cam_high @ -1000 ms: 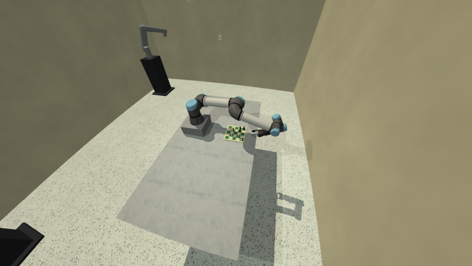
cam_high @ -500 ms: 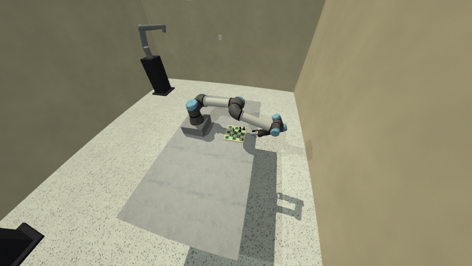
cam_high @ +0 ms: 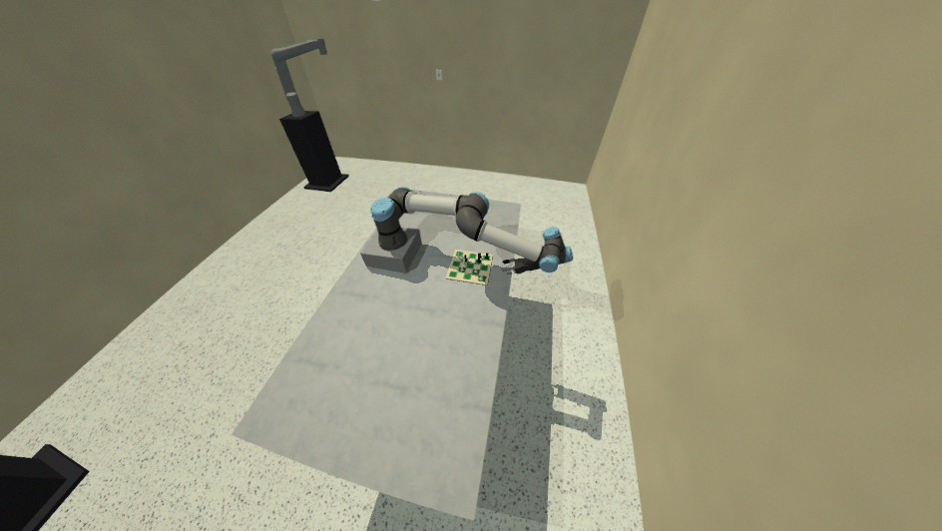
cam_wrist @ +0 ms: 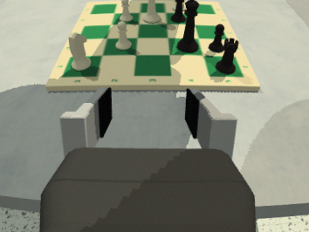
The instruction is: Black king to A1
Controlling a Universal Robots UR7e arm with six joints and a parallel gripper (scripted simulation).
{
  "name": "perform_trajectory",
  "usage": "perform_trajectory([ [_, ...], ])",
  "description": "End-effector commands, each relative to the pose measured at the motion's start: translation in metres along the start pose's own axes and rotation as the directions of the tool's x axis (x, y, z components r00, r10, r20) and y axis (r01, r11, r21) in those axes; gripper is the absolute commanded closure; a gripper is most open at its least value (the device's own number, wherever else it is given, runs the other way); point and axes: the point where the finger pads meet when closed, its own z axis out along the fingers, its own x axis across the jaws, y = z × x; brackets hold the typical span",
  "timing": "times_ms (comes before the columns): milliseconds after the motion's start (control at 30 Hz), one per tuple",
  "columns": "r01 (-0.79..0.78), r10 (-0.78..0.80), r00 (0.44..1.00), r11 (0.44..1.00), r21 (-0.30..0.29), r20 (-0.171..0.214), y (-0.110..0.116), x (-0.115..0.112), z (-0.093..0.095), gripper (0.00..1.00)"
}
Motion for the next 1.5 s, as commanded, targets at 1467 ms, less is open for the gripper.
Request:
perform_trajectory([
  [1467, 0.006, -0.006, 1.000, 1.000, -0.023, 0.000, -0.074, -0.002, -0.049, 0.00],
])
